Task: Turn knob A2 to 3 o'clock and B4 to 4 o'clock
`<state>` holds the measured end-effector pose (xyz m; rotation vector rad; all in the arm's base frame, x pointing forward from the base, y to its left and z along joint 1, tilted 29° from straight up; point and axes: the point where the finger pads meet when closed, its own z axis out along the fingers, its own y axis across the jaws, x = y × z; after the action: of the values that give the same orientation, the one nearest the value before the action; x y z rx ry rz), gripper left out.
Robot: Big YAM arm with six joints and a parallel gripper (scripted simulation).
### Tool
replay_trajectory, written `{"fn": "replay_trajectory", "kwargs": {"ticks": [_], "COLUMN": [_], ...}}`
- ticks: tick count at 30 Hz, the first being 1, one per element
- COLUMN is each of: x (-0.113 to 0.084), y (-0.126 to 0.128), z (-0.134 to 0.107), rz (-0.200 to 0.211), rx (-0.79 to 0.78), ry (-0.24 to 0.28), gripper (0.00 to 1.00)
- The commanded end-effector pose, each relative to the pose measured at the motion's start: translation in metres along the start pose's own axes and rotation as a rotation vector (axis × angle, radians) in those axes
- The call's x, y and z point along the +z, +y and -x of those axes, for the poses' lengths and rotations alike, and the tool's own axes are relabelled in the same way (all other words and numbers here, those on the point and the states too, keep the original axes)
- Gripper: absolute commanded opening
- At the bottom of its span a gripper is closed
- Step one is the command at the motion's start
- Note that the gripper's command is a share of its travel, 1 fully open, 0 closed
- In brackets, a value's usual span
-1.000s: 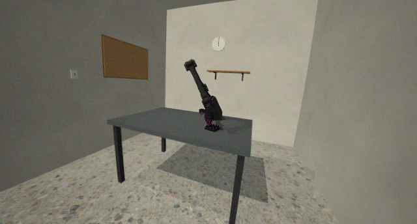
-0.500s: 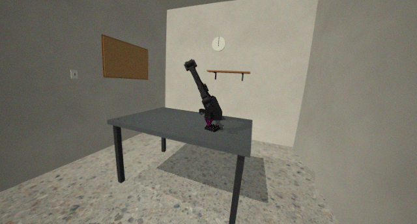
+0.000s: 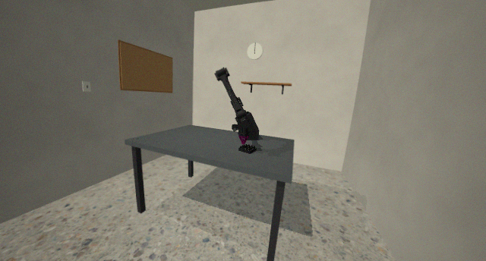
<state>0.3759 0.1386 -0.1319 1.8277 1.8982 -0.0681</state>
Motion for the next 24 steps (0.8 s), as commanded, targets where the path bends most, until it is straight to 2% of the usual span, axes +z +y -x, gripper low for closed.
{"fn": "replay_trajectory", "kwargs": {"ticks": [1,8,24], "x": [-0.016,-0.0256,-0.0233], "y": [0.0013,0.0011,0.0003], "z": [-0.0025,-0.0026,-0.001], "rz": [0.015,0.015,0.011], "rx": [0.0,-0.009,-0.006], "ry": [0.007,0.015,0.012], "gripper": [0.18,0.18,0.18]}}
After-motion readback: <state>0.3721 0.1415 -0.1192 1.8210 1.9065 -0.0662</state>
